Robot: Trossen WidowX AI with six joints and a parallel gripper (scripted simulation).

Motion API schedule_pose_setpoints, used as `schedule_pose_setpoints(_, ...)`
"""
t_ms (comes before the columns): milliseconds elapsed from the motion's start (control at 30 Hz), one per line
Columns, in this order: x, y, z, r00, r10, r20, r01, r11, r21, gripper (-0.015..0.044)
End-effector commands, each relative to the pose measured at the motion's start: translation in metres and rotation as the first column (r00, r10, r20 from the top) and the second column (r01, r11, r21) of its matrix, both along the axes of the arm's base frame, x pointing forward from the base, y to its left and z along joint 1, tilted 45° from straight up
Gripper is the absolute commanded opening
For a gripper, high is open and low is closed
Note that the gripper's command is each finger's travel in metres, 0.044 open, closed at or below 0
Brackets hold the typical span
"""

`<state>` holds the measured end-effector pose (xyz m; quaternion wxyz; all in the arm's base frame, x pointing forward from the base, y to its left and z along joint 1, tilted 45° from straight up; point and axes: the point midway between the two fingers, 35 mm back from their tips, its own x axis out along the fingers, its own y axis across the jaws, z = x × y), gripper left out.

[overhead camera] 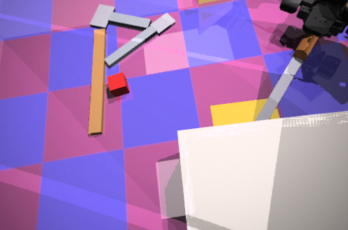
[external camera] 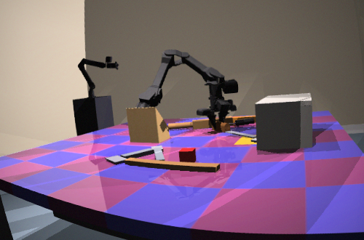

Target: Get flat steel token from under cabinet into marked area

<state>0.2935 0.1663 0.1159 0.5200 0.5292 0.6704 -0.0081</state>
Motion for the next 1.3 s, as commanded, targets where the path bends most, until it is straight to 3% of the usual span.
schedule_pose_setpoints(0,-0.005,0.002,0.004,1.0,-0.004,0.0,0.004,1.0,0.002,0.0)
schedule_pose_setpoints(1267,-0.012,0.019,0.021,1.0,-0.011,-0.007,0.011,1.0,0.004,0.0)
